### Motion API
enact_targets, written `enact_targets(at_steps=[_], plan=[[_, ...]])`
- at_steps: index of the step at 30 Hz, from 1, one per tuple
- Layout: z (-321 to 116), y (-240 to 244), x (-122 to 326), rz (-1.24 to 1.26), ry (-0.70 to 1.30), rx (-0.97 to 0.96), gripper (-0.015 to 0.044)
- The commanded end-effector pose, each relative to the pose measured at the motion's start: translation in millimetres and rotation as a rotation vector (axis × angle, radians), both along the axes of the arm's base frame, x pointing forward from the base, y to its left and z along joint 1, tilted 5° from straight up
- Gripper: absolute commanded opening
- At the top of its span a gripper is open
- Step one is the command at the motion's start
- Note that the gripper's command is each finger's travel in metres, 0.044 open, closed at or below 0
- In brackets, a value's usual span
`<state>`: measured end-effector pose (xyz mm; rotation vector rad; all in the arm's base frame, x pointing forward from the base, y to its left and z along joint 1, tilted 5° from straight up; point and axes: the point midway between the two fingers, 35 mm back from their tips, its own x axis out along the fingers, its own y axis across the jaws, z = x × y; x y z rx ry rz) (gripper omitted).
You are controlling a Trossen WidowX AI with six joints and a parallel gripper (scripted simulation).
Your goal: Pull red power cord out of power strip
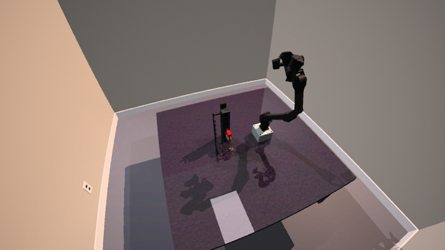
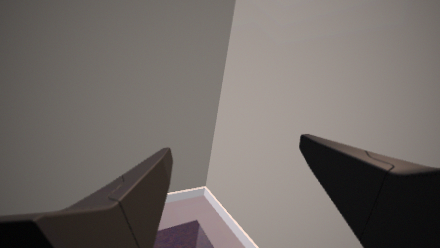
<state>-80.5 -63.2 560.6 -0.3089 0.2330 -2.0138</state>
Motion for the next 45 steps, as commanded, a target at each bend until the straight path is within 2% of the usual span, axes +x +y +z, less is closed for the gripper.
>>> enact_targets(at_steps=[1, 9, 17, 25, 36, 45], plan=[[0, -1, 0, 0.003, 0.002, 0.002, 0.0374], [-17, -64, 43, 0.236, 0.148, 0.158, 0.0164], [-58, -128, 137, 0.615, 0.408, 0.346, 0.0160], [-113, -141, 241, 0.988, 0.688, 0.463, 0.0160], [-202, -92, 360, 1.429, 1.055, 0.566, 0.0160], [-276, -17, 419, 1.730, 1.355, 0.605, 0.0160]])
